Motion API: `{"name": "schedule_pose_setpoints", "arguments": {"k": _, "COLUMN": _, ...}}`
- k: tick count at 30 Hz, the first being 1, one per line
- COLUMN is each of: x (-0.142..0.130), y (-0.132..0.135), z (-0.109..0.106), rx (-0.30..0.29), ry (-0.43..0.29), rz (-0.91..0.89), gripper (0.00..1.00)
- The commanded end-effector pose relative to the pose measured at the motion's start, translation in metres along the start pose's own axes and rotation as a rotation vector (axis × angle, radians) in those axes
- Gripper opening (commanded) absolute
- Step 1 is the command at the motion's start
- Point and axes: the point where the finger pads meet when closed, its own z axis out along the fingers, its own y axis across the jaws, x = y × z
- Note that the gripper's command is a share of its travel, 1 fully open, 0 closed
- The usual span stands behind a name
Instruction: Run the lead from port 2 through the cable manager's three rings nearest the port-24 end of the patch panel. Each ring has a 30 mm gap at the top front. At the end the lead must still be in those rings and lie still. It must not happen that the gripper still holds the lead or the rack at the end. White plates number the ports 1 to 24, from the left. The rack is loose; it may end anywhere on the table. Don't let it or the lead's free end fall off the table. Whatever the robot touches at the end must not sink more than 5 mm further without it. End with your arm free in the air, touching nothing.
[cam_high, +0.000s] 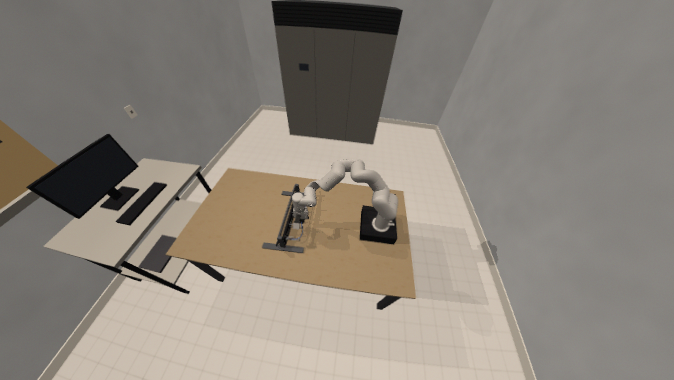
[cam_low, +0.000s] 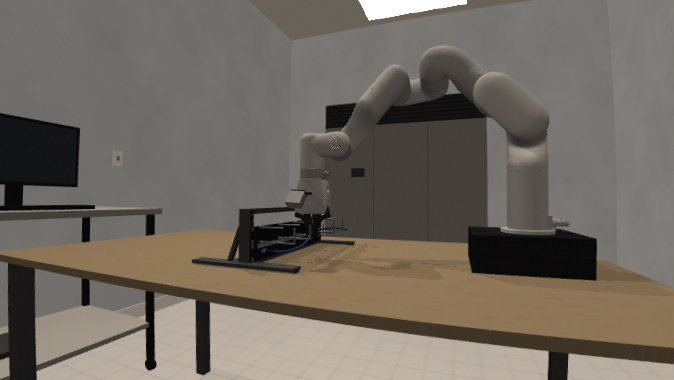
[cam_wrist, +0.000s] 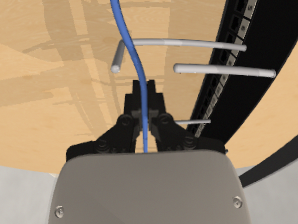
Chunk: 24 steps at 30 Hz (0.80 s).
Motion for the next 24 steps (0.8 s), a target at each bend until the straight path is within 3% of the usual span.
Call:
{"name": "schedule_pose_setpoints", "arguments": {"k": 1, "x": 0.0, "y": 0.002, "z": -0.002, "rx": -0.005, "ry": 0.0, "rz": 0.0, "gripper": 0.0}}
{"name": "schedule_pose_setpoints", "arguments": {"k": 24, "x": 0.0, "y": 0.014, "z": -0.002, "rx": -0.005, "ry": 0.0, "rz": 0.0, "gripper": 0.0}}
